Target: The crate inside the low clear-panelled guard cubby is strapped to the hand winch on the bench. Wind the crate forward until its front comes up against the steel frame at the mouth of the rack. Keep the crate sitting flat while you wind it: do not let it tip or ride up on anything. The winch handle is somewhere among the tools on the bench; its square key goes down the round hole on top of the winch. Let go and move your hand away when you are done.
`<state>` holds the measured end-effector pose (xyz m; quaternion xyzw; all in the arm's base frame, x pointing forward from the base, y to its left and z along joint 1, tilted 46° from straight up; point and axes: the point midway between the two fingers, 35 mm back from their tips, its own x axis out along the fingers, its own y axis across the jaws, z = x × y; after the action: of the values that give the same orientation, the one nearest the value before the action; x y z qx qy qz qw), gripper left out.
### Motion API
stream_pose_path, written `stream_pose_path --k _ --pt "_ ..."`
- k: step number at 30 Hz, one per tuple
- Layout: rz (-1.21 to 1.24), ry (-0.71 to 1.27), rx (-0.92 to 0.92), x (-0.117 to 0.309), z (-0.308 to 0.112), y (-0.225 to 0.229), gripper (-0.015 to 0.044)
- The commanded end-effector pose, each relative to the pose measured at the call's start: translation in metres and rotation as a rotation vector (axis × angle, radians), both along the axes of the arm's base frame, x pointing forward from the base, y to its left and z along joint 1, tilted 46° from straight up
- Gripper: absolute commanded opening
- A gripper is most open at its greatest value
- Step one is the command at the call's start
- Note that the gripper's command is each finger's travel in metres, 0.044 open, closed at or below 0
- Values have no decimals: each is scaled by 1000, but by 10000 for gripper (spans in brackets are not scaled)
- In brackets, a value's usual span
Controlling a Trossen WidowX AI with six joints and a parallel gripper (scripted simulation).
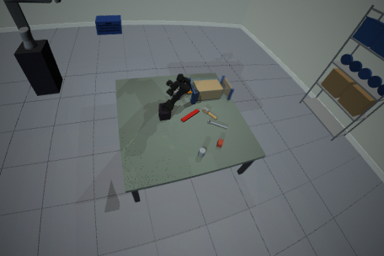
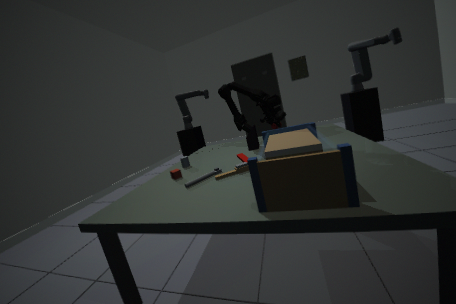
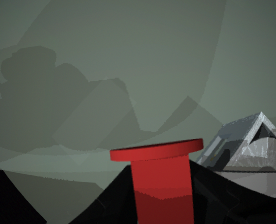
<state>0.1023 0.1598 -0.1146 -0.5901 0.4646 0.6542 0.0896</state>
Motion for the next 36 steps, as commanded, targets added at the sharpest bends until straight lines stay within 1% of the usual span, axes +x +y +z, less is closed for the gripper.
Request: stream_pose_path --k 1,36 --pt "5 -17 -26 9 5 -11 0" --pt "5 -19 -29 45 23 -27 0"
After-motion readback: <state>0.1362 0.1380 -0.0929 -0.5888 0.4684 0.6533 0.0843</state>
